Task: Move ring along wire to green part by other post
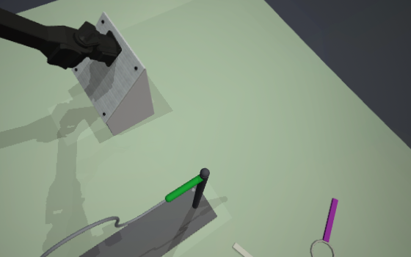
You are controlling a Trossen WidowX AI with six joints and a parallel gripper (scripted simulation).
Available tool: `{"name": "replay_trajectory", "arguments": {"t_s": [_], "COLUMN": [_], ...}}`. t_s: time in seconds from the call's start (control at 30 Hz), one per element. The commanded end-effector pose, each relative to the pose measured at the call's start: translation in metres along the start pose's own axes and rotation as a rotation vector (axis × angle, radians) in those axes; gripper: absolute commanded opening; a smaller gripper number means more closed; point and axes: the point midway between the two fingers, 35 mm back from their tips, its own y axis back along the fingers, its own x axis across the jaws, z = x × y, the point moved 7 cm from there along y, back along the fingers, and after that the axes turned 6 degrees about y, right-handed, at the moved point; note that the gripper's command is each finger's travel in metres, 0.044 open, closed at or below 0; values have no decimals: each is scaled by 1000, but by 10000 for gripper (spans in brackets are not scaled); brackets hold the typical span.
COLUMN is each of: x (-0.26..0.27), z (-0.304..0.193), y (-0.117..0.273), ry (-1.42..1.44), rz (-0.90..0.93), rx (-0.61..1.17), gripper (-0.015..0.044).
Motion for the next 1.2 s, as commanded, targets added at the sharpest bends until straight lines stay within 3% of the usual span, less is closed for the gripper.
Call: {"name": "replay_trajectory", "arguments": {"t_s": [0.0, 1.17], "x": [0, 1], "z": [1, -4], "y": [3, 0], "ry": [52, 428], "rz": [-34, -254], "rx": [-11, -39], "gripper": [-150, -150]}}
